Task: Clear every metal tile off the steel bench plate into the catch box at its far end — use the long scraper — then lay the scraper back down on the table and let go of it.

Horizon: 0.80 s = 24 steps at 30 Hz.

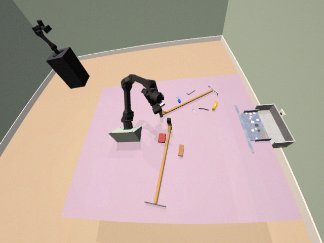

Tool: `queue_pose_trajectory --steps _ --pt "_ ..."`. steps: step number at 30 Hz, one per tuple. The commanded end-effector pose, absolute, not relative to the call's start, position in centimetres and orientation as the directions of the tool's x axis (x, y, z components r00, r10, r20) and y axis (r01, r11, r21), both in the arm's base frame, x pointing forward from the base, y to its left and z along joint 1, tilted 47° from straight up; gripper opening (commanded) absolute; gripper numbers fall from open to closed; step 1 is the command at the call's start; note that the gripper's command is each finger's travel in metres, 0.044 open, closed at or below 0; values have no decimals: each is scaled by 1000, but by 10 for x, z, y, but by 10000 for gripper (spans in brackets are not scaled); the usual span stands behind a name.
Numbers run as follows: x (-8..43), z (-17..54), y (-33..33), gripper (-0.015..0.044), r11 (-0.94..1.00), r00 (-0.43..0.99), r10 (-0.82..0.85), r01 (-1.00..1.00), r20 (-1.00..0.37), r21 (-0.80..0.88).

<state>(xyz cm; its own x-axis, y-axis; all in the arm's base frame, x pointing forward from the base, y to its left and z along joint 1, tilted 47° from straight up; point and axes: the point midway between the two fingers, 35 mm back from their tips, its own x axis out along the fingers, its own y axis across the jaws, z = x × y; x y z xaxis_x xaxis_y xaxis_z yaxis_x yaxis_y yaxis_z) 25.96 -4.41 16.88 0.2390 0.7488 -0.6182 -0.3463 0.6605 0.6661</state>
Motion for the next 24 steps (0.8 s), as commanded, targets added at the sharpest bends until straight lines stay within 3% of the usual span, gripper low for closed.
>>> queue_pose_trajectory --steps 1,24 --pt "261 163 -37 0 658 238 751 -345 -616 669" --pt "266 133 -6 0 663 239 747 -344 -620 665"
